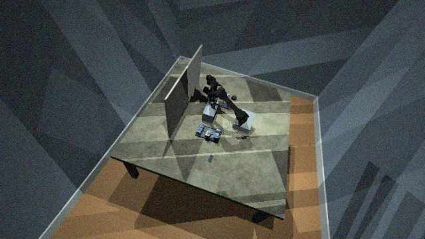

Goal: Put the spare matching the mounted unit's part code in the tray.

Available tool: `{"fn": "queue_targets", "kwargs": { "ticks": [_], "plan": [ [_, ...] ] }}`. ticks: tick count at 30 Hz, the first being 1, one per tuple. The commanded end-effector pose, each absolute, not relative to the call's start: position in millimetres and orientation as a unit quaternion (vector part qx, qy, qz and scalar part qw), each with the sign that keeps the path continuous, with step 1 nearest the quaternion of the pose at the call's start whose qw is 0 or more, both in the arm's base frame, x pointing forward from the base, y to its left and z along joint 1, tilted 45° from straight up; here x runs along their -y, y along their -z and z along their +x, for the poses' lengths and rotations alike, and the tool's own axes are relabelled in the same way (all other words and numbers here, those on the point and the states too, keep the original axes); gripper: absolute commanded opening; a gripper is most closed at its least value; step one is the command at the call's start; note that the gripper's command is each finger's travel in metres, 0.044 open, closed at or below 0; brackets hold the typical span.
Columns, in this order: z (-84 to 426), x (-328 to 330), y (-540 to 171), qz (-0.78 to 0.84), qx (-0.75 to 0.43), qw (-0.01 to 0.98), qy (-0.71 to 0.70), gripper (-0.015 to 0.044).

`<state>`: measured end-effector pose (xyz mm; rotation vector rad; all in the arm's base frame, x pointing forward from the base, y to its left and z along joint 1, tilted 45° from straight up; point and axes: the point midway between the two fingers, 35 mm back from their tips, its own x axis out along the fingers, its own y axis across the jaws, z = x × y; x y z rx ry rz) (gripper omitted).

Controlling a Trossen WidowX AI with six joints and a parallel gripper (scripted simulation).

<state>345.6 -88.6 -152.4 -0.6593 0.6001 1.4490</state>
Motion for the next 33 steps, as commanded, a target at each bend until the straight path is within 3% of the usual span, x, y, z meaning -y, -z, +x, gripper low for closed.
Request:
{"fn": "queue_targets", "kwargs": {
  "ticks": [1,4,12,33],
  "plan": [
    [346,89,152,-0.292,-0.265,0.660,-0.640,0.0368],
    [346,89,152,-0.292,-0.265,0.660,-0.640,0.0440],
    [340,162,77,-0.289,-0.267,0.660,-0.640,0.0440],
    [342,165,80,-0.291,-0.268,0.668,-0.630,0.0440]
  ]
}}
